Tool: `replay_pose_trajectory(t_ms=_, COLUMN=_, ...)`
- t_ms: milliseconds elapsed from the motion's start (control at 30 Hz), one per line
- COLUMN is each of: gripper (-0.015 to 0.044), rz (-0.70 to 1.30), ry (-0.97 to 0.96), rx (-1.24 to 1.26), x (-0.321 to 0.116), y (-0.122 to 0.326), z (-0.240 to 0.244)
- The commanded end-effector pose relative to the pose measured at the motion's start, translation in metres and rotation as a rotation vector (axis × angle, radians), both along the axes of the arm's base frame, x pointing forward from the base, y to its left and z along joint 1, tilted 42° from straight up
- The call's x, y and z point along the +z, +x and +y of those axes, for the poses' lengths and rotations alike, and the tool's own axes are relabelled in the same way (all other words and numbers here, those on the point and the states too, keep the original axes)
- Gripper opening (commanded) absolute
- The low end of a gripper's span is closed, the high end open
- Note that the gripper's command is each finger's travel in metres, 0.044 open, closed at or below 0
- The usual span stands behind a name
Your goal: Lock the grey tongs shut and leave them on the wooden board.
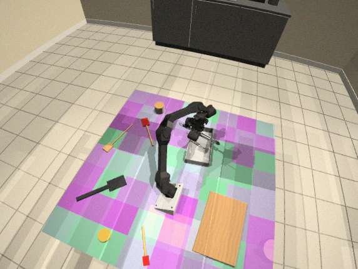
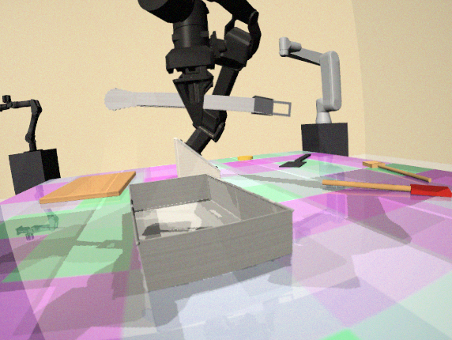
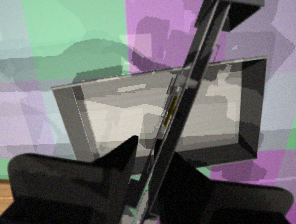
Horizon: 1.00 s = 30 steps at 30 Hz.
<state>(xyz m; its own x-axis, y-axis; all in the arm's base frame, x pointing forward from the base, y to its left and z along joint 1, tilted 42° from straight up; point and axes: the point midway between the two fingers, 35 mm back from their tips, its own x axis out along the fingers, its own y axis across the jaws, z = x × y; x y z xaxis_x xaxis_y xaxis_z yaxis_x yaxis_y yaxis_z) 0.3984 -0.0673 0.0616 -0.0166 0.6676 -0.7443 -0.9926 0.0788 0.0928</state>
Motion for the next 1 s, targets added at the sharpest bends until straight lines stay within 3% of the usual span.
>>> replay_pose_trajectory(t_ms=0, gripper=-0.015, rz=-0.005, ry=-0.005, rx=0.007, x=0.004, y=0.0, z=-0.002)
replay_pose_trajectory(t_ms=233, gripper=-0.015, rz=0.02, ry=-0.005, rx=-0.016, x=-0.007, y=-0.003, z=-0.01)
replay_pose_trajectory(t_ms=967, gripper=-0.015, rz=0.266, ry=-0.052, rx=-0.308, x=-0.115, y=-0.082, z=-0.157)
